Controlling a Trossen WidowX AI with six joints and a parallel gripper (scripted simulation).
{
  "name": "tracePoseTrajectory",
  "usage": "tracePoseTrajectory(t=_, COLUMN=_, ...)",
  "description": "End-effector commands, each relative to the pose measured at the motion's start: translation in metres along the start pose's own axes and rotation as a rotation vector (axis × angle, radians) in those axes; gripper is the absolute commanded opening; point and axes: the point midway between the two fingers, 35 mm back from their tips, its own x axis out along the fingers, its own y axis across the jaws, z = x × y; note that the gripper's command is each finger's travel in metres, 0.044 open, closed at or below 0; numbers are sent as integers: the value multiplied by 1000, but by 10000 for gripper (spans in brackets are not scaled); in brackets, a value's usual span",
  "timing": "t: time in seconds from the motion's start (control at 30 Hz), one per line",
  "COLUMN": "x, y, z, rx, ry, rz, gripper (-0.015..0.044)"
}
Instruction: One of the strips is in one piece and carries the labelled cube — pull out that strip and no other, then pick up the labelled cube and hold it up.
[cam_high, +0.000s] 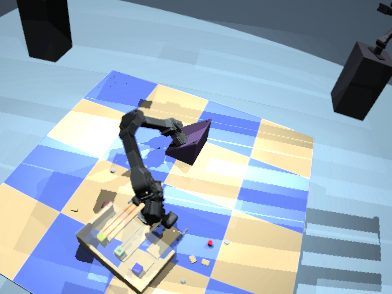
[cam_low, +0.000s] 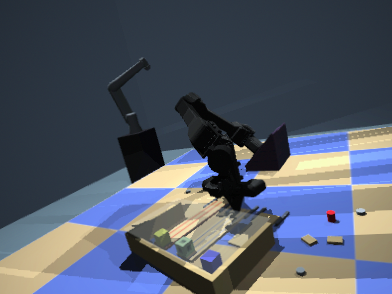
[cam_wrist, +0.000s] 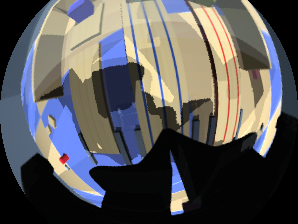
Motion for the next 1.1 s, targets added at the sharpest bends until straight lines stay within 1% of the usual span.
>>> tracePoseTrajectory(t=0.0, x=5, y=0, z=-12, rx=-5, ry=19, rz=-5, gripper=0)
tracePoseTrajectory(t=1.07, x=6, y=1, z=-62, rx=-7, ry=21, rz=-5, gripper=0)
